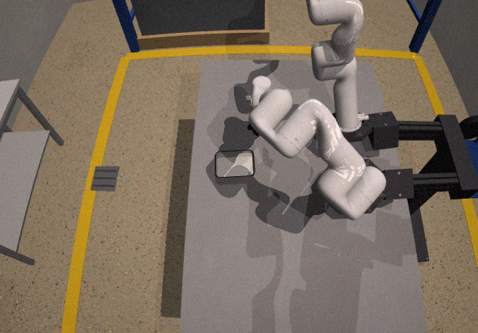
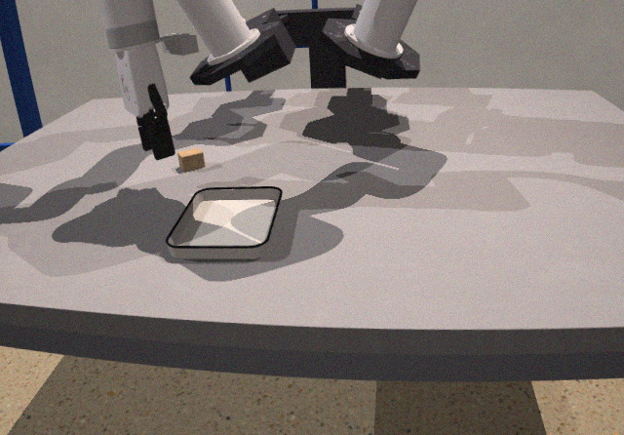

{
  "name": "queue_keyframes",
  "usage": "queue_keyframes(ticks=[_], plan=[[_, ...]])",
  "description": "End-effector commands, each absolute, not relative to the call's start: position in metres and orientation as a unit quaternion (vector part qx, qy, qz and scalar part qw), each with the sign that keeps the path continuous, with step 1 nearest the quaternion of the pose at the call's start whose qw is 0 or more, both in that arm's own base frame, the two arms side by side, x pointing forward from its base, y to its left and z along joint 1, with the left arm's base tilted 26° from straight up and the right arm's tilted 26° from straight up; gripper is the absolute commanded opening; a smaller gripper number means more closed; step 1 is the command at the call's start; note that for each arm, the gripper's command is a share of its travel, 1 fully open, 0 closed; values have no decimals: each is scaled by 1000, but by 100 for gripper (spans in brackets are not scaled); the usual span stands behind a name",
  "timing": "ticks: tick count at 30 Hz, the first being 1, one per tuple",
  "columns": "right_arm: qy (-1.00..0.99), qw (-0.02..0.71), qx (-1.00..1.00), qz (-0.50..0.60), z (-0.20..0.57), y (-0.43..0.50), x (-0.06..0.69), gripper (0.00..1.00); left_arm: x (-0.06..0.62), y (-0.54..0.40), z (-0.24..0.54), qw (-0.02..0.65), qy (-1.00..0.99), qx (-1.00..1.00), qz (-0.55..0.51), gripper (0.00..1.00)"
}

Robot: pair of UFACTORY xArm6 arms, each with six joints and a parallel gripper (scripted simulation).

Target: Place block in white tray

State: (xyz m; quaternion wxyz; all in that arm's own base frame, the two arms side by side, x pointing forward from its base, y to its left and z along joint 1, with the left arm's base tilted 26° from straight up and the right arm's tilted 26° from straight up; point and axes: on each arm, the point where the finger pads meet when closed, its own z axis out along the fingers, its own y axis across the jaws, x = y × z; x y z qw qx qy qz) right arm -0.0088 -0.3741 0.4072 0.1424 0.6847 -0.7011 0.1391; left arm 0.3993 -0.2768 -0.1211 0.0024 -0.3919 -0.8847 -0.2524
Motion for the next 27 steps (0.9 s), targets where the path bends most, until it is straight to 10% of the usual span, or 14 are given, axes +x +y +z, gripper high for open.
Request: queue_keyframes(ticks=[1, 27], plan=[[-701, 144, 684, 140, 409, -374, -9, 100, 352, -272, -131, -7, -877, -419, -236, 63], [-701, 144, 684, 140, 409, -374, -9, 100, 305, -261, -139, 1, -870, -441, -221, 63]])
